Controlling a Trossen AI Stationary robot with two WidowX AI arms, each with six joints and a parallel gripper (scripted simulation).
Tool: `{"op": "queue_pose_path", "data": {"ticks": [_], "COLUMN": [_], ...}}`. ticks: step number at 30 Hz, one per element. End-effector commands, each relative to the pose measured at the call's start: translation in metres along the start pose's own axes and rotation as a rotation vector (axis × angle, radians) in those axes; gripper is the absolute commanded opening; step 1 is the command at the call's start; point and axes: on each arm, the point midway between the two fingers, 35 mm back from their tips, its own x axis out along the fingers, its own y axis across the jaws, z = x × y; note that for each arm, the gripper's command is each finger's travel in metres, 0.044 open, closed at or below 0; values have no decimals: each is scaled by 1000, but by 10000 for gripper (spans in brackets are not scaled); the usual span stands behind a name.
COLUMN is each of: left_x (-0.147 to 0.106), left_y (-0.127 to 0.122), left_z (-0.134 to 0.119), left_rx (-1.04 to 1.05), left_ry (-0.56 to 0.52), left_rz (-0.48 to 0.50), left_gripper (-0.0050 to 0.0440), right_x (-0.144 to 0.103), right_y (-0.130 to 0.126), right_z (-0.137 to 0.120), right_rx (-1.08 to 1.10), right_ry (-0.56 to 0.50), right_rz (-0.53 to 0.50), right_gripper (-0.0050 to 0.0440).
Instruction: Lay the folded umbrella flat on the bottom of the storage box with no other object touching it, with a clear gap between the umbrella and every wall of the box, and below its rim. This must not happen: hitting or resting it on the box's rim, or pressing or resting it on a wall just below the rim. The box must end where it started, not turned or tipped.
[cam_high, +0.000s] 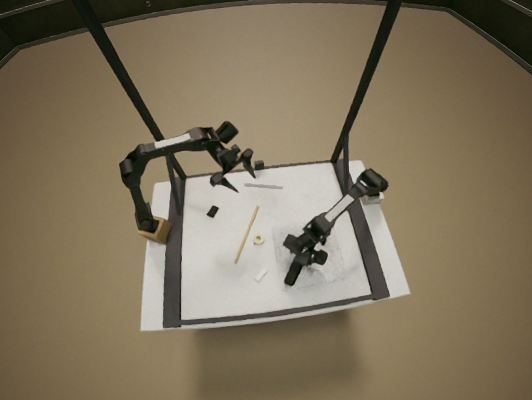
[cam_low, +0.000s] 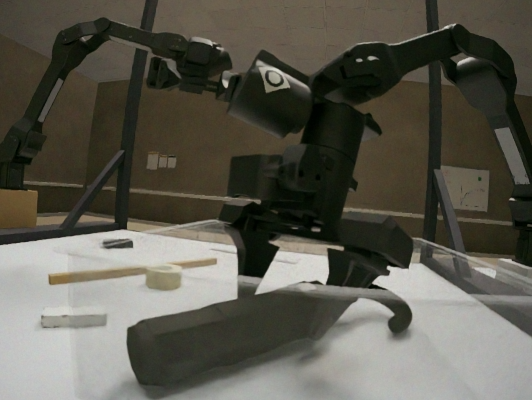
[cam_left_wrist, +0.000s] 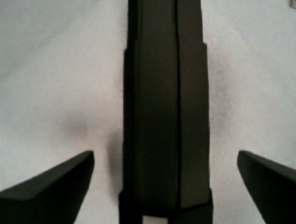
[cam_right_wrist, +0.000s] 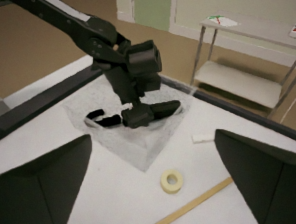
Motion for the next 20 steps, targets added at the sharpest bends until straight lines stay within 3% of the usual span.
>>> {"op": "queue_pose_path", "data": {"ticks": [1, 3, 5, 12, 20], "left_x": [-46, -75, -75, -150, -152], "left_y": [-2, -4, -4, -2, -2], "left_z": [10, 16, 16, 11, 11], "left_rx": [-8, -12, -12, -12, -12], "left_ry": [-44, -64, -64, -60, -60], "left_rz": [-14, -24, -24, -24, -24], "left_gripper": [421, 421, 421, 421, 421], "right_x": [-5, -5, -5, -5, -5], "right_y": [0, 0, 0, 0, 0], "right_z": [9, 9, 9, 9, 9], "right_rx": [25, 25, 25, 25, 25], "right_ry": [-9, -9, -9, -9, -9], "right_rz": [12, 12, 12, 12, 12], "right_gripper": [400, 400, 400, 400, 400]}}
